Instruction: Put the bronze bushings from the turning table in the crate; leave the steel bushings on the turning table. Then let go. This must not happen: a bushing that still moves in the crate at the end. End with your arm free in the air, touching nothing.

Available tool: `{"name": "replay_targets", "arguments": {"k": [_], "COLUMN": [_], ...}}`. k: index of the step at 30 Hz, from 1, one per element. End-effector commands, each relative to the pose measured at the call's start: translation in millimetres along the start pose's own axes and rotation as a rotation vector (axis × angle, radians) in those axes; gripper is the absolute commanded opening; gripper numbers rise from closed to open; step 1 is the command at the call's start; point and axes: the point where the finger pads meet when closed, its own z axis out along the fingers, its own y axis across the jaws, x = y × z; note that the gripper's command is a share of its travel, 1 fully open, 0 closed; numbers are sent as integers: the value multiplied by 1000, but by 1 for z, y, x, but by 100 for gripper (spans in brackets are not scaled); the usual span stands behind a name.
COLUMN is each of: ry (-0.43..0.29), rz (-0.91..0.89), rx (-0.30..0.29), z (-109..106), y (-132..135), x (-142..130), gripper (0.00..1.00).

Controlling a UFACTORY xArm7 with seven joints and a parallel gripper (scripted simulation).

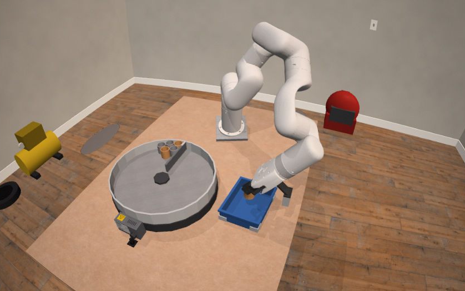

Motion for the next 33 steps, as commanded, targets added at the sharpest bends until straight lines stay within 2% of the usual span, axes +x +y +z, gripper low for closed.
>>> {"name": "replay_targets", "arguments": {"k": [1,22,33], "ry": [1,1,1], "rz": [2,2,2], "rx": [-2,-2,-2], "z": [5,7,18], "y": [3,3,3], "x": [6,8,17], "gripper": [0,0,0]}}
